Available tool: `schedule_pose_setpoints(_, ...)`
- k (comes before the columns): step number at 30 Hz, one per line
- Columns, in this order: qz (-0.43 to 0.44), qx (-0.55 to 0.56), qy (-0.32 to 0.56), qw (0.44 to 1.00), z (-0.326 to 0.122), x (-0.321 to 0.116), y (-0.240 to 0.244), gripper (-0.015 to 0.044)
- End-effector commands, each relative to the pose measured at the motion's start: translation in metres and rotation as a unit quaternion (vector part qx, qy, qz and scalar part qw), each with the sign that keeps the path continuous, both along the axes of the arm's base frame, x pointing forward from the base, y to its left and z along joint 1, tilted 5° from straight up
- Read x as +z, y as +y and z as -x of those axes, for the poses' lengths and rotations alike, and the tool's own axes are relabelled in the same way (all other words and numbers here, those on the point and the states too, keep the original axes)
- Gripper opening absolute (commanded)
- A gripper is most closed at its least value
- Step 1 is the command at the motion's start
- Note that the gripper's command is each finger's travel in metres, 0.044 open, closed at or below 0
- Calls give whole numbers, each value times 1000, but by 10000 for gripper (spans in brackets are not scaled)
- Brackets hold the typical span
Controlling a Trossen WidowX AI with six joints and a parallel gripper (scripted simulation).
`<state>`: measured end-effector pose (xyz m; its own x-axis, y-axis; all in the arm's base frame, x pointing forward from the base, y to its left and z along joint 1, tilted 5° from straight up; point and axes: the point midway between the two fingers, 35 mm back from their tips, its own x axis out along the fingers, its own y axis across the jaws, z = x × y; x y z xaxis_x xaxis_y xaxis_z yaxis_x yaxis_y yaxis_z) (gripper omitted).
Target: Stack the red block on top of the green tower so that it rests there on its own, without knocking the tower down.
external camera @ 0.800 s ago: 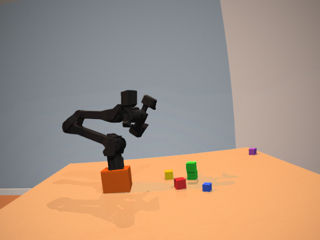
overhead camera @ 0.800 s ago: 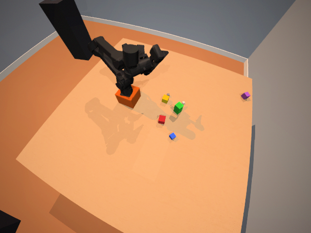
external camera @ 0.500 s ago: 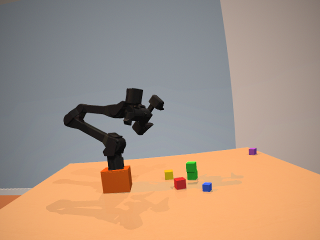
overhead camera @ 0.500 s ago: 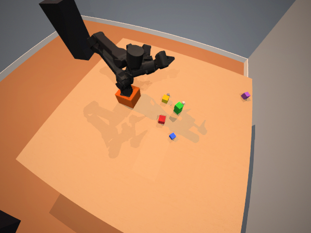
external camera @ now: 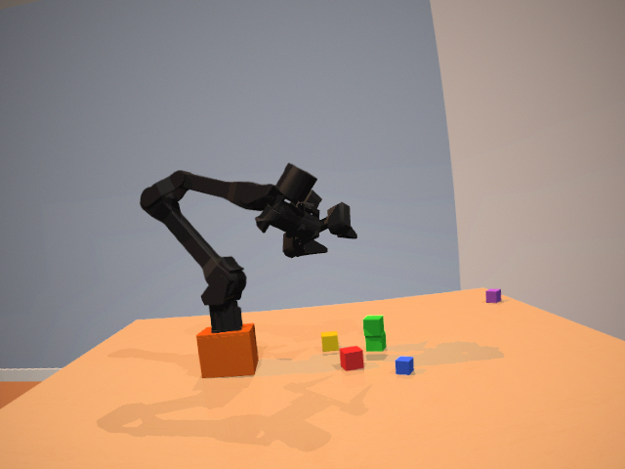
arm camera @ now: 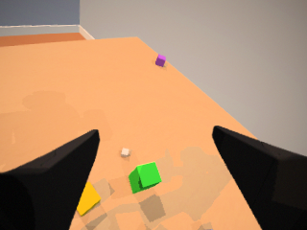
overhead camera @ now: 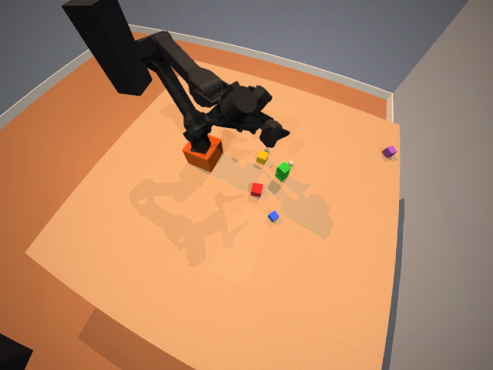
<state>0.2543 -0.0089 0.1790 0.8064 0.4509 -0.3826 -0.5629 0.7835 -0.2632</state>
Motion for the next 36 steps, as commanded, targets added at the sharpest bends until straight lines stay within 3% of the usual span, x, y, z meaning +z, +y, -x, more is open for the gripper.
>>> schedule_pose_setpoints(1, -15, -38, 65, 997, -8, -13, -13, 440)
schedule_pose_setpoints(13, -33, -167, 291, 941, -17, -67, -54, 440)
schedule_pose_setpoints(26, 9, -277, 507, 816, 1, -121, -90, 440)
schedule_pose_setpoints(31, 31, -299, 554, 776, 6, -131, -98, 440)
schedule_pose_setpoints(36, 32, -300, 555, 775, 5, -131, -97, 440)
